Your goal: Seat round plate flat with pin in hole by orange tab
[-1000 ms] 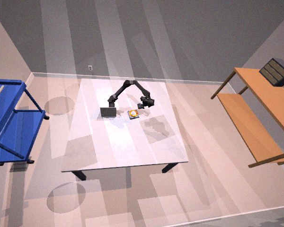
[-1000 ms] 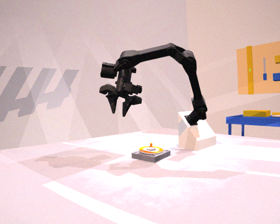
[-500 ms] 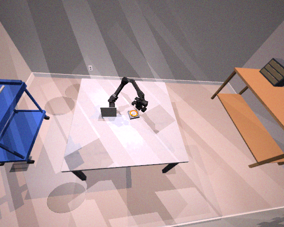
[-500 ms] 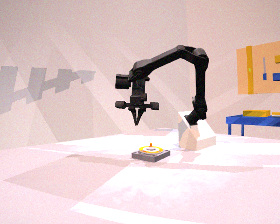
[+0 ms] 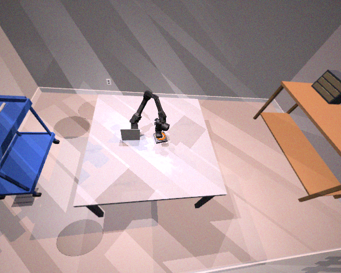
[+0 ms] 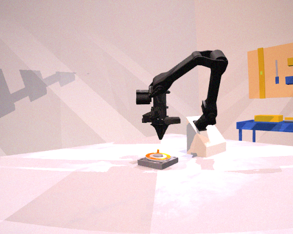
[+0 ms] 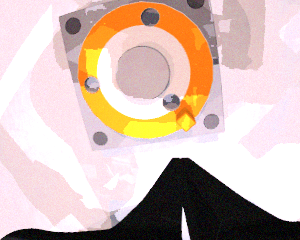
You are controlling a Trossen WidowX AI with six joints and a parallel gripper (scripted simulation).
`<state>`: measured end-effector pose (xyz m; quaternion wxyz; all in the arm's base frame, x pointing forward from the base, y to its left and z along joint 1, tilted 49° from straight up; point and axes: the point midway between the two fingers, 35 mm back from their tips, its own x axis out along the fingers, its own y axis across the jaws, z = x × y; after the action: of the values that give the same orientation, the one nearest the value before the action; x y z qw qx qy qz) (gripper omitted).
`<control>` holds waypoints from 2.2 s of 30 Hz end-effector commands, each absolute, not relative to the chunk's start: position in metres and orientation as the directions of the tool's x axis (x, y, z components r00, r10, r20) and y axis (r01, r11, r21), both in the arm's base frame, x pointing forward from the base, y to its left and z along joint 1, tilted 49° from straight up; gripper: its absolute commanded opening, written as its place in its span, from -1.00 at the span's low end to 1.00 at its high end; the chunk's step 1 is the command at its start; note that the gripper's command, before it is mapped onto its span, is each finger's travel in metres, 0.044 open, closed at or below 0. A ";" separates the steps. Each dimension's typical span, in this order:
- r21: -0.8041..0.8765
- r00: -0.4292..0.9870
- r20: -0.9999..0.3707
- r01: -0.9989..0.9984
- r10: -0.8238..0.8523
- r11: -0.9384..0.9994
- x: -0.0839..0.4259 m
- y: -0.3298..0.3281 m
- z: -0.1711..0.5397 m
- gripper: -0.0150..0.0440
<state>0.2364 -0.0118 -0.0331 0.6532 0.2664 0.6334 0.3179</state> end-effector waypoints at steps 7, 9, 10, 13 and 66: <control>0.749 -0.017 -0.663 -0.030 0.749 0.662 0.230 -0.003 -0.040 -0.49; 0.749 -0.017 -0.663 -0.030 0.748 0.662 0.230 0.004 -0.046 -0.49; 0.749 -0.016 -0.663 -0.030 0.748 0.662 0.230 0.008 -0.050 -0.49; 0.749 -0.017 -0.662 -0.030 0.749 0.661 0.229 0.019 -0.059 -0.49; 0.750 -0.016 -0.661 -0.031 0.750 0.660 0.255 0.015 -0.084 -0.49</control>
<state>0.2472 0.0170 -0.0832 0.6376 0.2830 0.6502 0.3010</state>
